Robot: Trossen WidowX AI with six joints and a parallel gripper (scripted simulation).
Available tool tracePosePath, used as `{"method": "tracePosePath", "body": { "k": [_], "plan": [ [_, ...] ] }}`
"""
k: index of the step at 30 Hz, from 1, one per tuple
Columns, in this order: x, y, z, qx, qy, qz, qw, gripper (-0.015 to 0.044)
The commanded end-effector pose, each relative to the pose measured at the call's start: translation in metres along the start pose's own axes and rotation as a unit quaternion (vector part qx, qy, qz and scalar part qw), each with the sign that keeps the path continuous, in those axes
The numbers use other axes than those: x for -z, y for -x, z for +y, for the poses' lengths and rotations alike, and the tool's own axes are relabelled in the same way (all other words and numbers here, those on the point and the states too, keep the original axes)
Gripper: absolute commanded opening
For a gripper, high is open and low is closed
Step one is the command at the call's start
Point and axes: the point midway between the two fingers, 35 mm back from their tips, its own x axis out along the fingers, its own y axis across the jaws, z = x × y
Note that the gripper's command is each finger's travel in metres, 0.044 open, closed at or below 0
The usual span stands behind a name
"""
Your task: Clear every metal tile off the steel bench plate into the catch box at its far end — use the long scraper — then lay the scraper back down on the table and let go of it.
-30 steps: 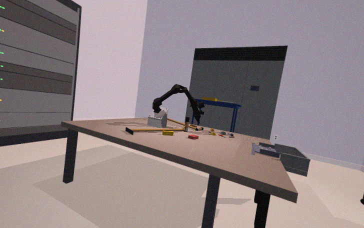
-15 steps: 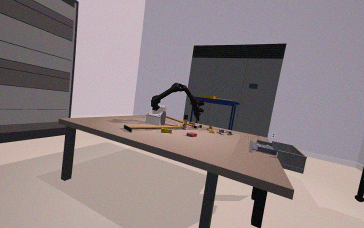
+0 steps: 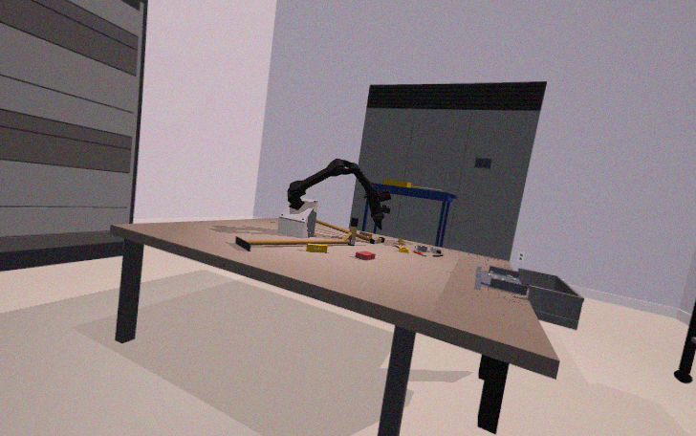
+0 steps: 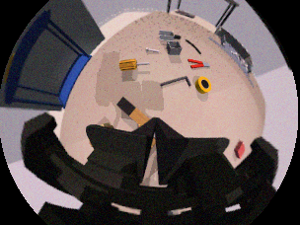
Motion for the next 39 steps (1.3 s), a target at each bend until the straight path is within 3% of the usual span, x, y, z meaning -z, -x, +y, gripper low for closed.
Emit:
{"method": "tracePosePath", "body": {
  "k": [1,39],
  "plan": [
    [-0.005,0.001,0.006,-0.003,-0.001,-0.004,1.000,0.0000],
    [-0.026,-0.011,0.056,-0.008,0.005,-0.007,1.000,0.0000]
  ]
}}
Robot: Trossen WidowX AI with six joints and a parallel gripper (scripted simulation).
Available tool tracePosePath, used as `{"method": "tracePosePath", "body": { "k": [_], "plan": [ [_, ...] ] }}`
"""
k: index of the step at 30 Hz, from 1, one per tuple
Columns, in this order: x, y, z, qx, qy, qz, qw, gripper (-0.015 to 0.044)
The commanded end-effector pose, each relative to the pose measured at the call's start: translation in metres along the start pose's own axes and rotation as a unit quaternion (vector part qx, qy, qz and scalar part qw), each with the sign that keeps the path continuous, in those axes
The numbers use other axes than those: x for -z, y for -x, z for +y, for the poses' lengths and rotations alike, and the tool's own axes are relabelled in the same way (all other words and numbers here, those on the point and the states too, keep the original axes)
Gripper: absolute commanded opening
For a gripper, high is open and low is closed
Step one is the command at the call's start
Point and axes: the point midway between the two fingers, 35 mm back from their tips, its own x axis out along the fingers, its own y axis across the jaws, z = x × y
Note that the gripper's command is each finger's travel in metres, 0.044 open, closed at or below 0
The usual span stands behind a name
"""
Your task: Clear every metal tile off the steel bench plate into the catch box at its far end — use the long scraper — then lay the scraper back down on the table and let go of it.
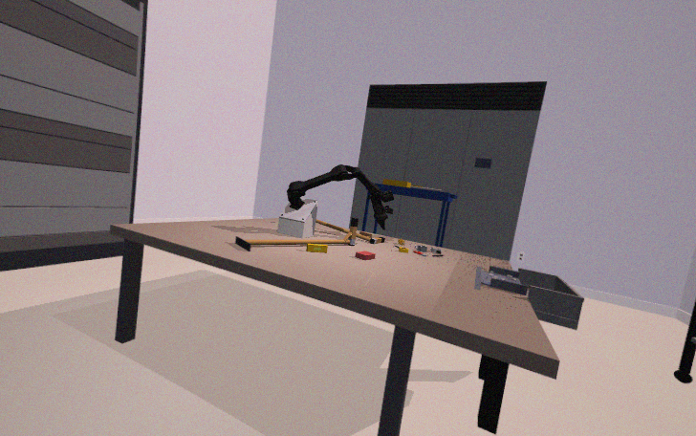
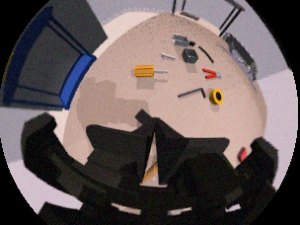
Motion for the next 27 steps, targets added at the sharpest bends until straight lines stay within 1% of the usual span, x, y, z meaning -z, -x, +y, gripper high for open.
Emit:
{"method": "tracePosePath", "body": {
  "k": [1,6,8,27],
  "plan": [
    [-0.004,0.002,0.007,-0.003,-0.001,-0.004,1.000,0.0000],
    [-0.006,0.000,0.013,-0.003,0.000,-0.004,1.000,0.0000],
    [-0.004,0.000,0.008,-0.001,0.001,0.000,1.000,0.0000],
    [-0.036,0.066,0.010,-0.003,0.001,-0.001,1.000,0.0000]
  ]
}}
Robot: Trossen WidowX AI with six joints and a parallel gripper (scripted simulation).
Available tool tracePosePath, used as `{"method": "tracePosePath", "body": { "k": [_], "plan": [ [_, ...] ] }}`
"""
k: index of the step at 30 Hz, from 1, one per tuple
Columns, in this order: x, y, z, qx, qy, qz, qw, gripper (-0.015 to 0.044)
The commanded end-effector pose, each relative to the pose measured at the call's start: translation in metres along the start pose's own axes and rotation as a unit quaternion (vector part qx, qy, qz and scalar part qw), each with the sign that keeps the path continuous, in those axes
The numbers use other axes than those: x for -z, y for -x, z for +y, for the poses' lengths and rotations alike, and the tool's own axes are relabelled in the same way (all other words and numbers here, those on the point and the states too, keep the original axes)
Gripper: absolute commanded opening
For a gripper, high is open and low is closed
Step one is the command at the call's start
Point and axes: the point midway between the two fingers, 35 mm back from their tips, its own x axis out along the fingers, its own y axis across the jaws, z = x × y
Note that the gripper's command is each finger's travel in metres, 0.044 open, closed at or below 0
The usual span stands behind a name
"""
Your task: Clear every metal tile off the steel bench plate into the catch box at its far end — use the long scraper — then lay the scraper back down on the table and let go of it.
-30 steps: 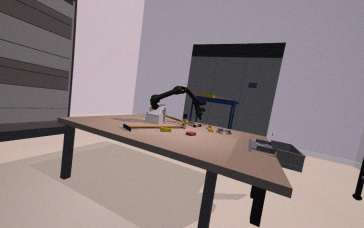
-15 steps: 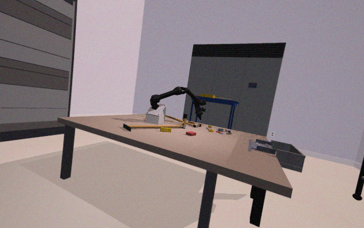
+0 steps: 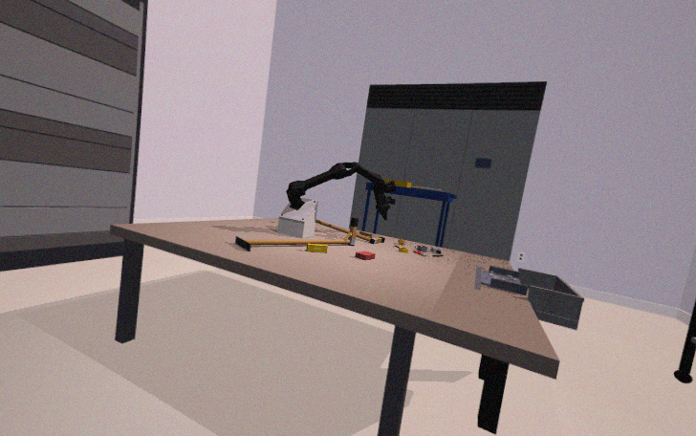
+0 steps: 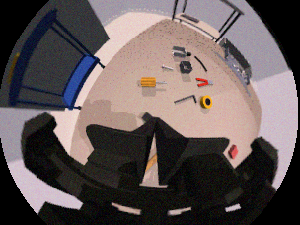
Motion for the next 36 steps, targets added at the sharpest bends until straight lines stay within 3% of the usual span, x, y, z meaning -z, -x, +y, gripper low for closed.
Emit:
{"method": "tracePosePath", "body": {
  "k": [1,12,36],
  "plan": [
    [-0.009,0.018,0.001,-0.003,-0.003,-0.005,1.000,0.0000],
    [-0.015,0.039,-0.003,-0.003,-0.002,-0.005,1.000,0.0000],
    [-0.002,0.064,-0.110,0.005,0.054,0.028,0.998,0.0000]
  ]
}}
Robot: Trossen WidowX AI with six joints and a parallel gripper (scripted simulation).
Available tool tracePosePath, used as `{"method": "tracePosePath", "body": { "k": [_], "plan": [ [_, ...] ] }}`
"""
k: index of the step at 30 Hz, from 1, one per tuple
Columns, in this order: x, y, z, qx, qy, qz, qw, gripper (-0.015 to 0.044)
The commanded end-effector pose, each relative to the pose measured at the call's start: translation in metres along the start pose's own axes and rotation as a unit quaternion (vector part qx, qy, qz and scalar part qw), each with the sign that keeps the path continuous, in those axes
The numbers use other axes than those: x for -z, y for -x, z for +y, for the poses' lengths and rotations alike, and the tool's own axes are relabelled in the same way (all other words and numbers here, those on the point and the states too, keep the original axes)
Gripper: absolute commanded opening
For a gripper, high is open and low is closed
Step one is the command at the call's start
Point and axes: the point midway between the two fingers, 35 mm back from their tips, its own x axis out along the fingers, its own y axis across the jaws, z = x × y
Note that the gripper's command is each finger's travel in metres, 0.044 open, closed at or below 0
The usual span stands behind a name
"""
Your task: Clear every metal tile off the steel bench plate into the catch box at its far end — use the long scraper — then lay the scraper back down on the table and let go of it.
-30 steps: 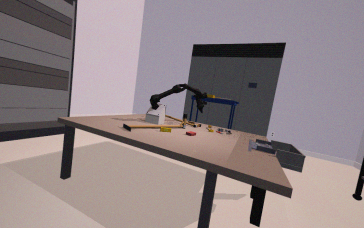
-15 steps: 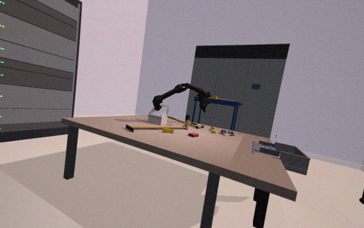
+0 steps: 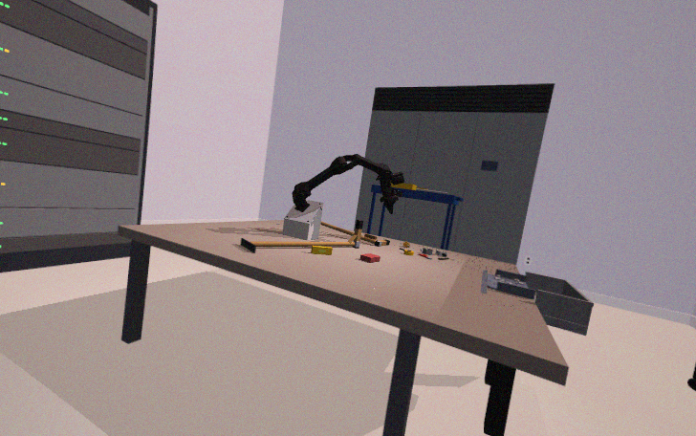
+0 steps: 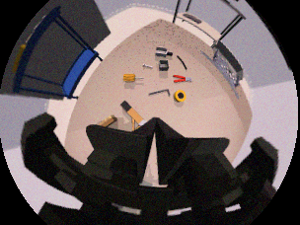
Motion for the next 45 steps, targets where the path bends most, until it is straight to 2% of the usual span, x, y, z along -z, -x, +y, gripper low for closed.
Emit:
{"method": "tracePosePath", "body": {
  "k": [1,45],
  "plan": [
    [0.006,0.005,-0.016,0.003,0.010,0.004,1.000,0.0000],
    [0.124,0.040,-0.169,0.000,0.114,0.070,0.991,0.0000]
  ]
}}
